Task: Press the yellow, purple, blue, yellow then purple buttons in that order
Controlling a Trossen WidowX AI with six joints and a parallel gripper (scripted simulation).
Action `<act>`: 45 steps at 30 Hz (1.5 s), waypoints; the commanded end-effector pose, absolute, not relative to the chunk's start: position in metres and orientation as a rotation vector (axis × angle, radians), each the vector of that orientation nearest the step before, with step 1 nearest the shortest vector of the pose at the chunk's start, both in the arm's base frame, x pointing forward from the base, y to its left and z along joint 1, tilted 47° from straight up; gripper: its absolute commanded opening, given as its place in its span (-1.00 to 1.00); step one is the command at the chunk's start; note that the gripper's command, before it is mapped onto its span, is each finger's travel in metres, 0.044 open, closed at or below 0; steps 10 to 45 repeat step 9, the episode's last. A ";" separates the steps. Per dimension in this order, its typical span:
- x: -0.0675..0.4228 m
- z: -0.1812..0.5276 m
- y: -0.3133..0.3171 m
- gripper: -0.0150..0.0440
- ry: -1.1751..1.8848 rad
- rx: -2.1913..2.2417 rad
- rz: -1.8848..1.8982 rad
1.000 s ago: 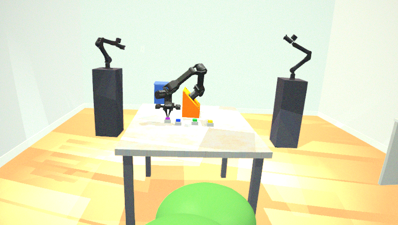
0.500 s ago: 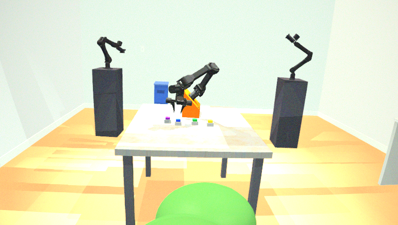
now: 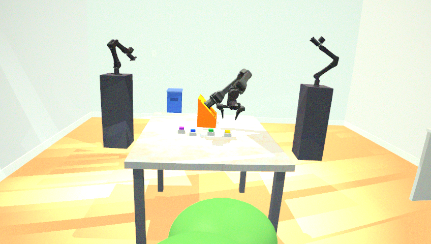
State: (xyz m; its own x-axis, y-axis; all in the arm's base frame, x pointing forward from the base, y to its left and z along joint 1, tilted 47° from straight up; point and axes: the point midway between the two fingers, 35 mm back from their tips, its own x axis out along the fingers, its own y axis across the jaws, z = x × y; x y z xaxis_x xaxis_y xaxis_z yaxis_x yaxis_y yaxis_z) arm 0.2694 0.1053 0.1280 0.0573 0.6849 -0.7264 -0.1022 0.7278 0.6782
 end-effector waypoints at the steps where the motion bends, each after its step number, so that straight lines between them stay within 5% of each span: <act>1: 0.231 0.166 0.135 0.86 1.402 0.568 0.672; 45: 0.223 0.173 0.139 0.86 1.402 0.574 0.681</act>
